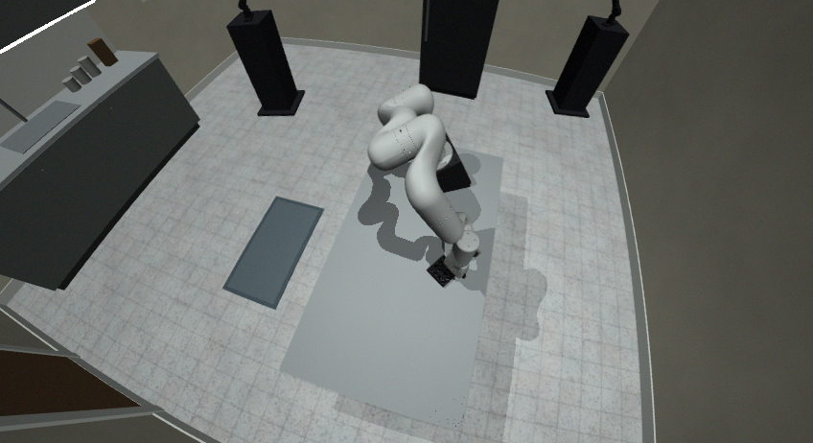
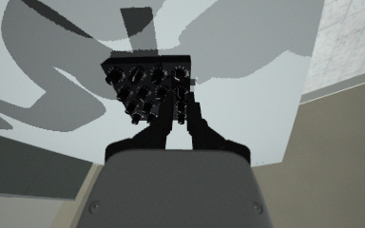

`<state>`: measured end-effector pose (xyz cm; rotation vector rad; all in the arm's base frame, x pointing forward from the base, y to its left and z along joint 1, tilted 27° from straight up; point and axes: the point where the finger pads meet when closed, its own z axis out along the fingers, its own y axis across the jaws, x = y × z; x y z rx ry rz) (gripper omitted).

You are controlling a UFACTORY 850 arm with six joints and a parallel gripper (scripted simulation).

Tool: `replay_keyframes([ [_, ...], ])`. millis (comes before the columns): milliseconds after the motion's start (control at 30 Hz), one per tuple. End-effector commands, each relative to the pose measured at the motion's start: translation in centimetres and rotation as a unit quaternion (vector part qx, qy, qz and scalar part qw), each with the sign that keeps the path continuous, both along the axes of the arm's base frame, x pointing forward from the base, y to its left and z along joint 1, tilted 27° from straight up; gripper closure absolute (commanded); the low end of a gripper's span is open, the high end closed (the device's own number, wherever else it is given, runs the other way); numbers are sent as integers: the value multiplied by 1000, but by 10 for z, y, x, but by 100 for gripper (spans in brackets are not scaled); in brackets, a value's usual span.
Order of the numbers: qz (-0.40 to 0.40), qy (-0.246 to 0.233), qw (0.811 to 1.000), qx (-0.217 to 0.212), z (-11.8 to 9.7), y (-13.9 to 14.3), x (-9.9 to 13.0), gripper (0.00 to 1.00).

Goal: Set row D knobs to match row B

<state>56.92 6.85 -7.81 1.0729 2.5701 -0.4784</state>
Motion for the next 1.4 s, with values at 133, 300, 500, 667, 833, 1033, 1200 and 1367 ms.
replay_keyframes([
  [133, 0, -1, 1000, 0, 1, 1, 1, 81],
  [300, 0, -1, 1000, 0, 1, 1, 1, 81],
  [500, 0, -1, 1000, 0, 1, 1, 1, 81],
  [667, 0, -1, 1000, 0, 1, 1, 1, 81],
  [833, 0, -1, 1000, 0, 0, 0, 1, 81],
  [1033, 0, -1, 1000, 0, -2, 0, 1, 81],
  [1200, 0, -1, 1000, 0, -3, -1, 1, 81],
  [1367, 0, -1, 1000, 0, -7, -3, 2, 81],
])
